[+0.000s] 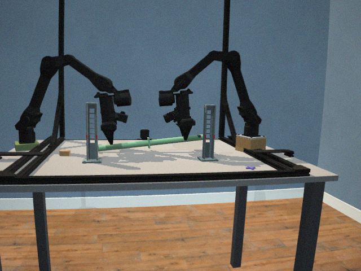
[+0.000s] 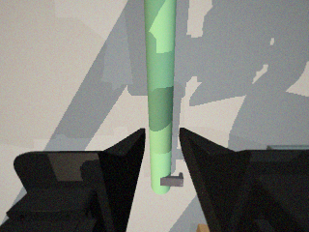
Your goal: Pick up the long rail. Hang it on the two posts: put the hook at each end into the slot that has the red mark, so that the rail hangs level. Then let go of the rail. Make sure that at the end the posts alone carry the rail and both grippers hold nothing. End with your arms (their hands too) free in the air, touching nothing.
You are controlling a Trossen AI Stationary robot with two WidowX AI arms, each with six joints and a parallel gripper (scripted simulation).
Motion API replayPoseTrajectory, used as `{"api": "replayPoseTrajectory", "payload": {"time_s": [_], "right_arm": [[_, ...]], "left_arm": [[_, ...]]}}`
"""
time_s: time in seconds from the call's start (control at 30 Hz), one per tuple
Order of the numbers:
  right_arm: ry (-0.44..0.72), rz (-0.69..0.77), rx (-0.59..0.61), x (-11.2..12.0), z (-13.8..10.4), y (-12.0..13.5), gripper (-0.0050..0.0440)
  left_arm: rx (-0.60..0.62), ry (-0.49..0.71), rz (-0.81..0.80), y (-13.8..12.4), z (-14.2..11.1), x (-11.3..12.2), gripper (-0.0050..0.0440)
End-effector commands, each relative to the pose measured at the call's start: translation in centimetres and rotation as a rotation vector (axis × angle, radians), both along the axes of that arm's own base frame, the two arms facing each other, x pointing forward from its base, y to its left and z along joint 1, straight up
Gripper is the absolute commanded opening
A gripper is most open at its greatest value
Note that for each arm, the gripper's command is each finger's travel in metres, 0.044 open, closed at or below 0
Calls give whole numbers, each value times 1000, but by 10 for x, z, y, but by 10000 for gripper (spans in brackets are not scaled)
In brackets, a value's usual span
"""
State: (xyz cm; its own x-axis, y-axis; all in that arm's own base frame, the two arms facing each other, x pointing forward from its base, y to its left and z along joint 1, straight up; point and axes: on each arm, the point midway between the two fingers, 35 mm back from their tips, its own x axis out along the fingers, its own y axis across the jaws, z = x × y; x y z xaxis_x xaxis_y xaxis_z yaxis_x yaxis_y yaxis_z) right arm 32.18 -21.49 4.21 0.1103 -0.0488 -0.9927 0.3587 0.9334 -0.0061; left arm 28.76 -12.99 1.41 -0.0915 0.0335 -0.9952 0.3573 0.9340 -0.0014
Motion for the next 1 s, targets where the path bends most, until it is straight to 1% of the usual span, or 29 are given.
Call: {"api": "replayPoseTrajectory", "payload": {"time_s": [0.0,0.33,0.43,0.5,0.63,0.73,0.97], "right_arm": [[11,3,11,-2,-12,2,160],[11,3,11,-2,-21,2,160],[11,3,11,-1,-21,1,88],[11,3,11,-1,-21,1,75],[11,3,11,-1,-21,1,75],[11,3,11,-1,-21,1,3],[11,3,11,-1,-21,1,0]], "left_arm": [[-4,-2,1,0,1,1,0],[-4,-2,1,0,1,1,0],[-4,-2,1,0,1,1,0],[-4,-2,1,0,1,1,0],[-4,-2,1,0,1,1,0],[-4,-2,1,0,1,1,0],[-4,-2,1,0,1,1,0]]}}
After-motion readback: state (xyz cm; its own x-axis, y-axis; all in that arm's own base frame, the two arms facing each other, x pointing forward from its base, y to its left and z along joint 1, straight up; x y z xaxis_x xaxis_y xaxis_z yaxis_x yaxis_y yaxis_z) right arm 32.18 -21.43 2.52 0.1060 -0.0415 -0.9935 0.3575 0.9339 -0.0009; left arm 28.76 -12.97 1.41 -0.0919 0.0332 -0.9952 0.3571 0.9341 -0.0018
